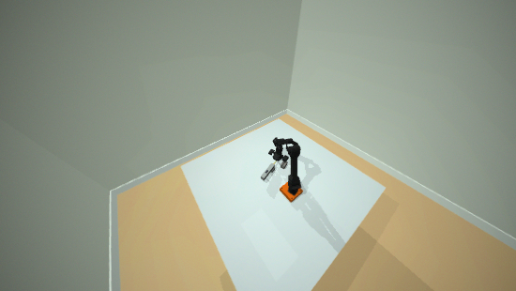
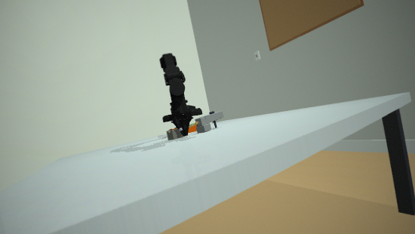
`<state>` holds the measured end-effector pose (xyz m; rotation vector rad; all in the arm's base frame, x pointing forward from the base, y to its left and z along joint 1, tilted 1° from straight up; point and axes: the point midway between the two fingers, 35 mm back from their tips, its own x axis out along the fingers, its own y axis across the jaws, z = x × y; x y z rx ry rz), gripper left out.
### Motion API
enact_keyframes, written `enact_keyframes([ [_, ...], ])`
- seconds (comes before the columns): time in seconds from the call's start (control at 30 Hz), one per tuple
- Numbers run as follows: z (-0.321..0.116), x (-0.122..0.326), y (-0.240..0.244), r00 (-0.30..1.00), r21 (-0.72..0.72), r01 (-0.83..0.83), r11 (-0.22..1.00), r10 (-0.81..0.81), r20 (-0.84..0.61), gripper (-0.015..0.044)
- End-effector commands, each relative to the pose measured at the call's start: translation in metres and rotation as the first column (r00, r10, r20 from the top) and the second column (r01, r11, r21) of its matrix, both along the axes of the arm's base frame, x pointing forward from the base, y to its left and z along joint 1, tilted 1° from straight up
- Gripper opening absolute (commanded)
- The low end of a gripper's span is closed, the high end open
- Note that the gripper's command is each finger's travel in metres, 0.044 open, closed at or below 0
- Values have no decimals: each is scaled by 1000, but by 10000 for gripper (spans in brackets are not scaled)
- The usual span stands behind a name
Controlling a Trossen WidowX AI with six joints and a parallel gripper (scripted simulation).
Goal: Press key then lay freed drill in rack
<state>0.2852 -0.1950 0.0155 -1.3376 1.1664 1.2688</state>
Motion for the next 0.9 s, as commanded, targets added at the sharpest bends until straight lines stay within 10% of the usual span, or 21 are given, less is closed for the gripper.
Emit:
enact_keyframes([
  [0.0, 0, 2, -6, 1000, 1, -4, 1000, 4, 3, 0],
  [0.87, 10, 1, -21, 1000, 0, -4, 1000, 4, 3, 0],
])
